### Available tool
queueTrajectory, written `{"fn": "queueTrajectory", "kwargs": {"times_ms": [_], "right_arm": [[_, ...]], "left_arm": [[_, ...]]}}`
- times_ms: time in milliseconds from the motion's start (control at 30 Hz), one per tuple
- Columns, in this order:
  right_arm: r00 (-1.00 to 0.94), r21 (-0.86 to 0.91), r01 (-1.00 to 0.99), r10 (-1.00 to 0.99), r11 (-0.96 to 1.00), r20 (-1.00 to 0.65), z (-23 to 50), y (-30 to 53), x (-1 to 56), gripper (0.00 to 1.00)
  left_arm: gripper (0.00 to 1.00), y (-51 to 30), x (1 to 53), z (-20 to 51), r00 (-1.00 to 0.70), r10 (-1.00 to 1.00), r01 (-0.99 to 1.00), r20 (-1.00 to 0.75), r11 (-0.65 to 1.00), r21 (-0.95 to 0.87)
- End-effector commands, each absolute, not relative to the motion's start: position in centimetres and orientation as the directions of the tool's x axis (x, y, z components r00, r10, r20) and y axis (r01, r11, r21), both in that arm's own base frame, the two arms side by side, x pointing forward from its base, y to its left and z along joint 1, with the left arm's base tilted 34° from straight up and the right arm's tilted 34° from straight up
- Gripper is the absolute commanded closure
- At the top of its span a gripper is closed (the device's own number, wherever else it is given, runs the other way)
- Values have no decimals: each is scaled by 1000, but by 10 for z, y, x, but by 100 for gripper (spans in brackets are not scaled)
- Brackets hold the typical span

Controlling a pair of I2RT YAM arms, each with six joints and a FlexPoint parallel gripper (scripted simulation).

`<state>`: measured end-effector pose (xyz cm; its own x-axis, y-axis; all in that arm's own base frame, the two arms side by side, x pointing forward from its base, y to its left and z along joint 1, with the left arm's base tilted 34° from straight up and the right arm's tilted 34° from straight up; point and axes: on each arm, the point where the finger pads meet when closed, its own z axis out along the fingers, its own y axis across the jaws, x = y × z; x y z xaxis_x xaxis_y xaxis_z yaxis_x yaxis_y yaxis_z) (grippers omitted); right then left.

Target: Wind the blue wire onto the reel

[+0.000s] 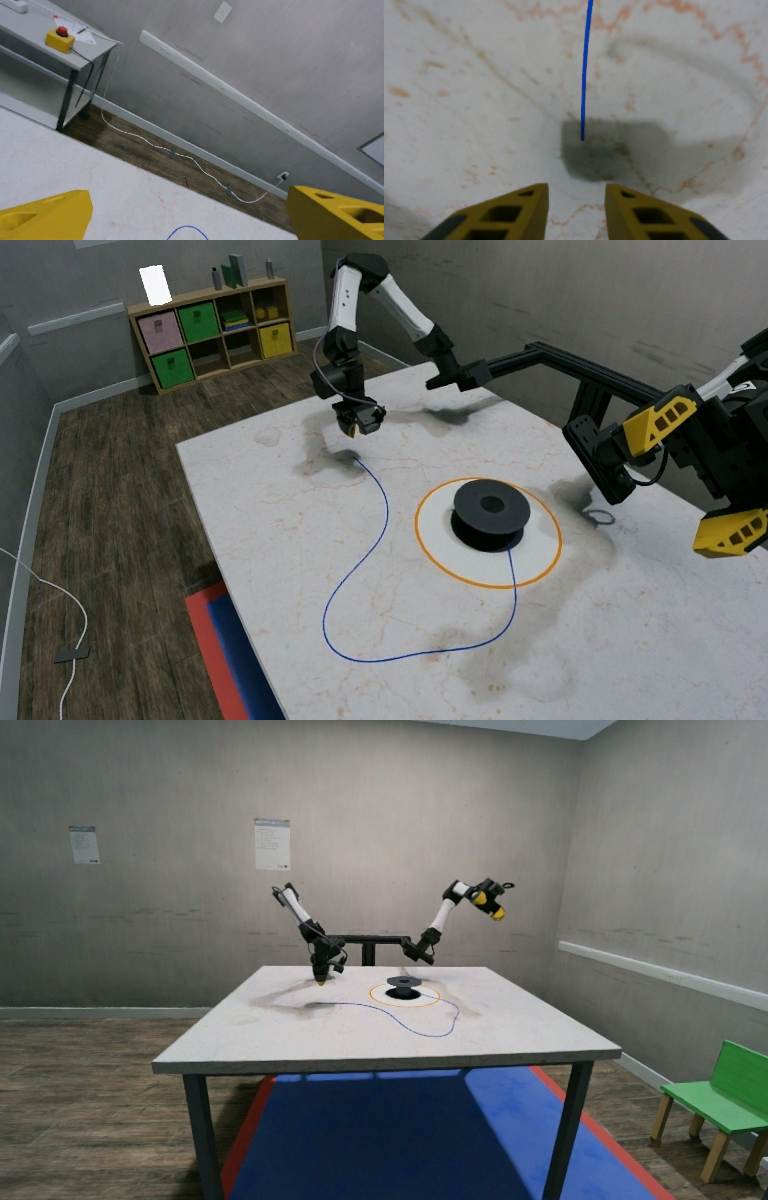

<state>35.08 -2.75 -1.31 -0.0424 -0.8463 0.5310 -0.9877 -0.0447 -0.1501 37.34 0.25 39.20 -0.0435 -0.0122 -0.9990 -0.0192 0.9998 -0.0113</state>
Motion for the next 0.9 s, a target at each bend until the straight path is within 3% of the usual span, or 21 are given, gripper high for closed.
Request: {"fn": "queueTrajectory", "kwargs": {"times_ms": [0,867], "right_arm": [[-35,-146,-988,-843,-52,537,-24,-34,354,70],[-35,-146,-988,-843,-52,537,-87,-73,382,70]], "left_arm": [[0,0,375,402,0,0,0,-1000,1000,0],[0,0,375,402,0,0,0,-1000,1000,0]]}}
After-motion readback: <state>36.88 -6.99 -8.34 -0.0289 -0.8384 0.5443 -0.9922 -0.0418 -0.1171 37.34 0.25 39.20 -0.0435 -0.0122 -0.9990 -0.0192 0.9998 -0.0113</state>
